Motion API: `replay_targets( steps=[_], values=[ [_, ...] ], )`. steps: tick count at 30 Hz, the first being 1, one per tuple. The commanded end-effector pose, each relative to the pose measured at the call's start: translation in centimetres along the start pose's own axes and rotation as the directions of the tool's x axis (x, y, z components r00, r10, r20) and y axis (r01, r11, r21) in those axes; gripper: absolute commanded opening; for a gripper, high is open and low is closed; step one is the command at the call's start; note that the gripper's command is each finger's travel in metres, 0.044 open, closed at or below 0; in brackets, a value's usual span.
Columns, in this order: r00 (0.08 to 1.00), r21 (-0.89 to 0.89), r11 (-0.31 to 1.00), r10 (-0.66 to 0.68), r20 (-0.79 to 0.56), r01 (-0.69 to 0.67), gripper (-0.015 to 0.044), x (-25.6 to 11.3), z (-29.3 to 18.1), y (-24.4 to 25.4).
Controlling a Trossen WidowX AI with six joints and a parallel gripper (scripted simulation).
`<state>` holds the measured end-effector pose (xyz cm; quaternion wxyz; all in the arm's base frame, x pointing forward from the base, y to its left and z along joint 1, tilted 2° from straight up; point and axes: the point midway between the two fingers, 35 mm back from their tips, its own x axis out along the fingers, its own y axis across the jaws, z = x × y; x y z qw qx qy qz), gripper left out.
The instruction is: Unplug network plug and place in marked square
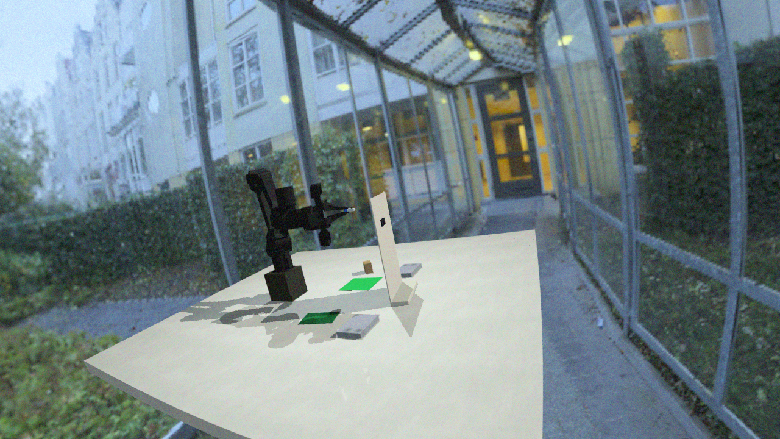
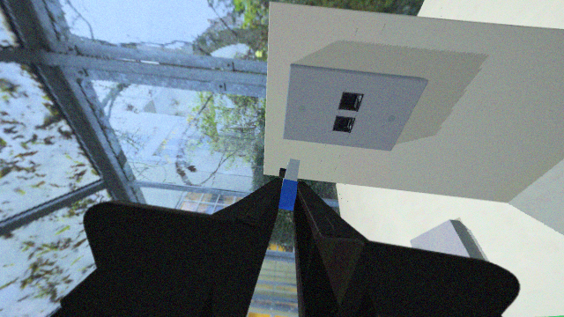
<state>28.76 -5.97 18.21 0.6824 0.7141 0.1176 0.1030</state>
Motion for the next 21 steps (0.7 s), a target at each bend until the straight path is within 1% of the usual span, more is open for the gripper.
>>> replay_targets(
  steps=[1, 13, 21],
  values=[
    [1.000, 0.029, 0.999, -0.023, 0.000, 0.023, 0.0000, 0.6, -0.4, -0.5],
    [0.991, 0.119, 0.984, -0.136, -0.007, 0.136, 0.0000, 2.5, -2.2, -3.2],
    [0.975, 0.123, 0.967, -0.220, -0.030, 0.222, 0.0000, 3.4, -3.9, -5.1]
  ],
)
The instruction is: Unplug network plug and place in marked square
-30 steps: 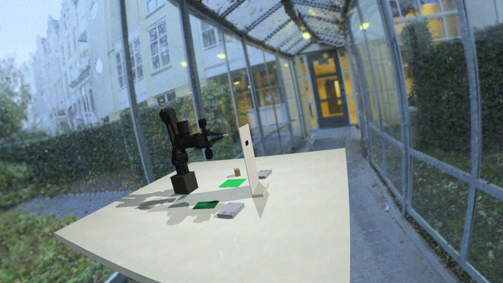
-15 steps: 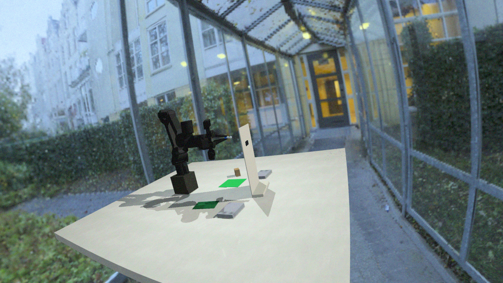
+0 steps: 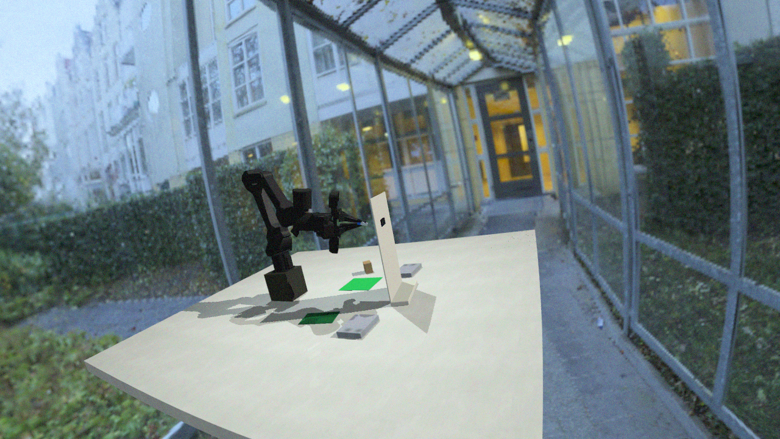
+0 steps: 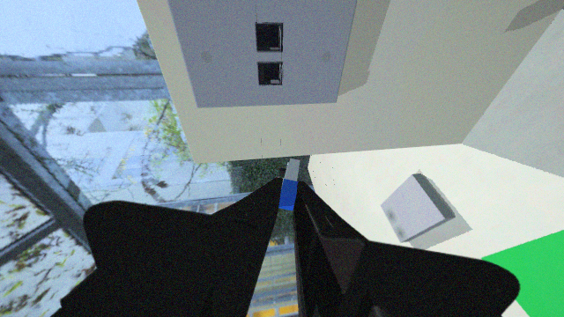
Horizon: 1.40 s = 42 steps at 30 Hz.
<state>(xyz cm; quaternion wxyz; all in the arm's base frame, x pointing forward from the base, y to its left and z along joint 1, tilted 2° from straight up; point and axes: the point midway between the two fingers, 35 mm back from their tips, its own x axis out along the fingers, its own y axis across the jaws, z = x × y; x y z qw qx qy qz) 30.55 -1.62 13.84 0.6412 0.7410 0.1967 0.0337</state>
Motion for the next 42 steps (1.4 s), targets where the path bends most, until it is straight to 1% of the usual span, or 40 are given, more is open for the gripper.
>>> replay_targets(
  steps=[1, 12, 21, 31, 42],
  values=[
    [0.999, -0.002, 0.999, -0.042, -0.003, 0.042, 0.0000, 0.6, -0.6, -0.9],
    [0.984, 0.010, 0.984, -0.178, -0.008, 0.179, 0.0000, 1.7, -2.6, -3.8],
    [0.954, 0.023, 0.954, -0.300, 0.003, 0.300, 0.0000, 2.2, -4.2, -6.4],
    [0.901, 0.011, 0.901, -0.433, 0.023, 0.433, 0.0000, 2.0, -5.9, -9.3],
    [0.822, -0.032, 0.822, -0.566, 0.062, 0.569, 0.0000, 1.1, -7.6, -12.3]
  ],
)
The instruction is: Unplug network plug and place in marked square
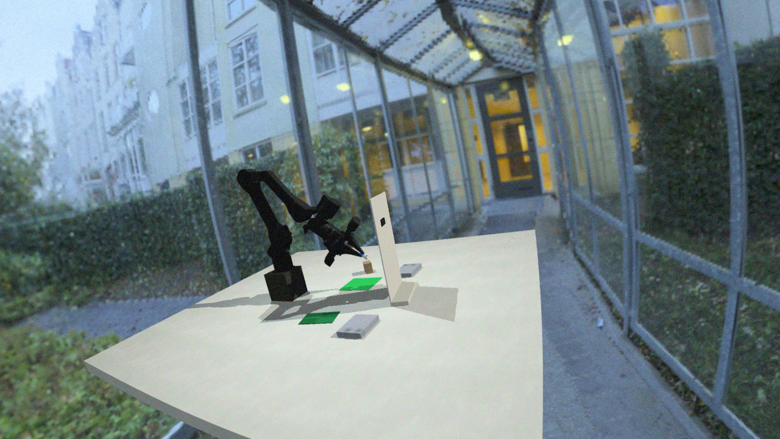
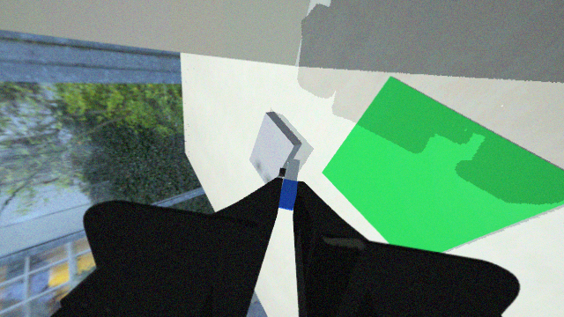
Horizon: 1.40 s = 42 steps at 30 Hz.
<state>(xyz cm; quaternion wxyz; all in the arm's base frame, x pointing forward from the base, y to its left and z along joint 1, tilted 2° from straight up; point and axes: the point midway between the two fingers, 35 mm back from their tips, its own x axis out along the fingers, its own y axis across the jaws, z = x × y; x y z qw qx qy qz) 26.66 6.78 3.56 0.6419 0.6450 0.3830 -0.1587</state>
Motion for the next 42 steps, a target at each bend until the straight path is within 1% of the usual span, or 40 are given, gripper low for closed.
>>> replay_targets(
  steps=[1, 10, 42],
  values=[
    [0.999, -0.017, 0.999, -0.050, 0.017, 0.050, 0.0000, 0.2, -0.5, -0.9],
    [0.985, -0.075, 0.984, -0.158, 0.062, 0.163, 0.0000, 0.2, -1.5, -3.2],
    [0.985, -0.076, 0.983, -0.161, 0.063, 0.165, 0.0000, 2.0, -1.3, -4.6]
  ],
)
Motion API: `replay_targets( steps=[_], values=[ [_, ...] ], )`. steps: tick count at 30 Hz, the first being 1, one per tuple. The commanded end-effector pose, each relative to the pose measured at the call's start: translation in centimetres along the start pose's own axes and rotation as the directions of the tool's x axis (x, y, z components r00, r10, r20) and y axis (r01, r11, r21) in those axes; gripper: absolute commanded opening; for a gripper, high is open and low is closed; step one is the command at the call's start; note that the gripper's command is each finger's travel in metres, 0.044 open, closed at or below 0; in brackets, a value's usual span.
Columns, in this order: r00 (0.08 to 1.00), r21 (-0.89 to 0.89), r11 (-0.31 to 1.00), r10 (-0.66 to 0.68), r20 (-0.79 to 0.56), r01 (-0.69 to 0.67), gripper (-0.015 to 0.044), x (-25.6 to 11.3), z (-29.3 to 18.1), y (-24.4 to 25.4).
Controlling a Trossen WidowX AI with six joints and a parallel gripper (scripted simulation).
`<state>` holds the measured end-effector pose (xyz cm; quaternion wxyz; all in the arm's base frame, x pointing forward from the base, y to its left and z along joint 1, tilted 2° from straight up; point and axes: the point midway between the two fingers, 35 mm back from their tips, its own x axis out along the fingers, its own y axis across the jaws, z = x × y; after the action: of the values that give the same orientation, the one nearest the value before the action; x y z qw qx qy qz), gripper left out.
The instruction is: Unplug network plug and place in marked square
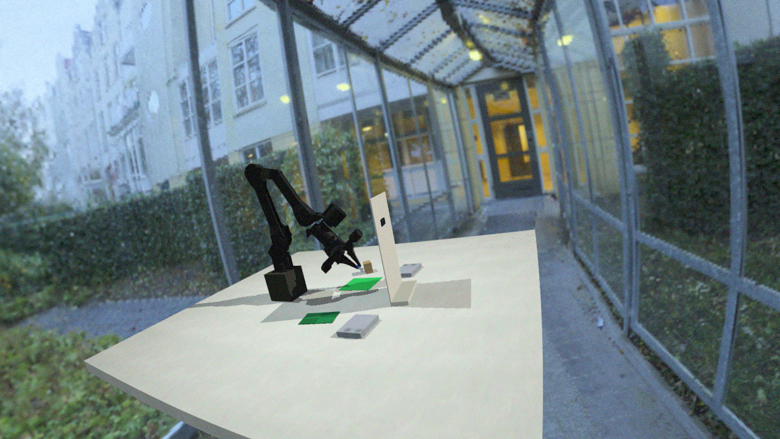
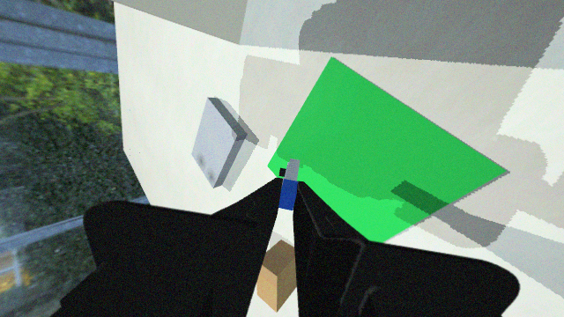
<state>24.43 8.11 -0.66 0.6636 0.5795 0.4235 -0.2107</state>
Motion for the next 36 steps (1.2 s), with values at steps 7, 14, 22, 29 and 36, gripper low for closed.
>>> replay_targets(
  steps=[7, 14, 22, 29, 36],
  values=[
    [1.000, 0.005, 1.000, -0.002, 0.003, 0.001, 0.0000, 0.6, 0.0, -0.5],
    [1.000, 0.005, 1.000, -0.002, 0.003, 0.002, 0.0000, 1.1, 0.0, -0.8],
    [1.000, 0.005, 1.000, -0.002, 0.003, 0.002, 0.0000, 1.5, 0.0, -1.1],
    [1.000, 0.005, 1.000, -0.002, 0.002, 0.002, 0.0000, 1.9, 0.0, -1.5],
    [1.000, 0.005, 1.000, -0.002, 0.002, 0.002, 0.0000, 2.2, 0.0, -1.8]
  ],
)
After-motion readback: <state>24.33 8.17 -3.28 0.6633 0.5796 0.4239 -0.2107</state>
